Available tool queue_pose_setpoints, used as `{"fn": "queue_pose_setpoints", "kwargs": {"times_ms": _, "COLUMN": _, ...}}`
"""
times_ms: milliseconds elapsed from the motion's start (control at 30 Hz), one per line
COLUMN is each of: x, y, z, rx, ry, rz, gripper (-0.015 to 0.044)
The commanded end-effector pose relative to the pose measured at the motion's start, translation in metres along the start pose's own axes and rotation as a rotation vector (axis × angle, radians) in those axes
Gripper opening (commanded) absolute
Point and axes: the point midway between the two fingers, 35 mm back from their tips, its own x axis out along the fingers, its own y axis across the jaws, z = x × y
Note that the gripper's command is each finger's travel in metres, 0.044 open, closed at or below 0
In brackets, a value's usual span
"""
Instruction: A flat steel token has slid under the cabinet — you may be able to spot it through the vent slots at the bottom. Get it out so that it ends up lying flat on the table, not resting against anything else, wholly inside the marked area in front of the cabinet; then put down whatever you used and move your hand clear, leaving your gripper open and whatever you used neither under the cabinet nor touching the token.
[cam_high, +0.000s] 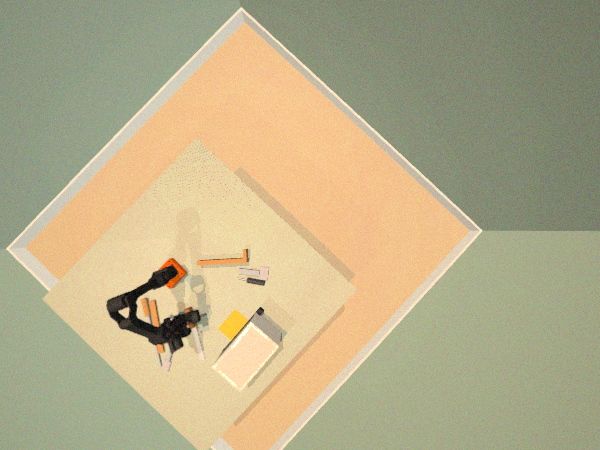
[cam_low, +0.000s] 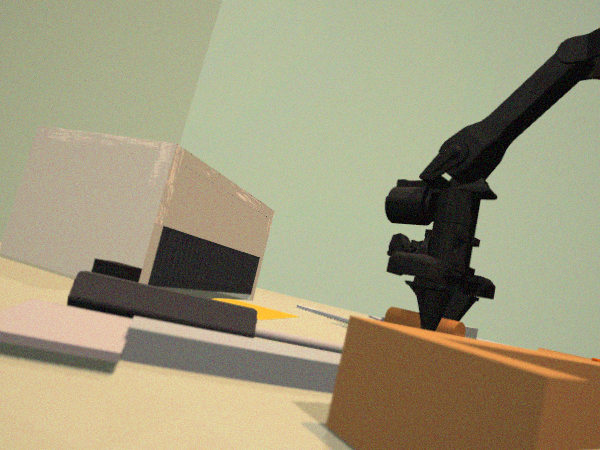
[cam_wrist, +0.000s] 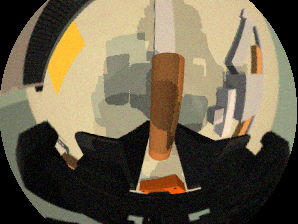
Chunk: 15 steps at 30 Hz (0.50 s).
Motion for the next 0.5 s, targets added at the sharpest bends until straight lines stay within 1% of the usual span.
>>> {"fn": "queue_pose_setpoints", "kwargs": {"times_ms": 0, "x": -0.001, "y": -0.005, "z": 0.004, "rx": 0.003, "ry": -0.004, "rz": -0.004, "gripper": 0.0}}
{"fn": "queue_pose_setpoints", "kwargs": {"times_ms": 467, "x": -0.001, "y": -0.02, "z": 0.01, "rx": 0.003, "ry": -0.005, "rz": -0.005, "gripper": 0.0}}
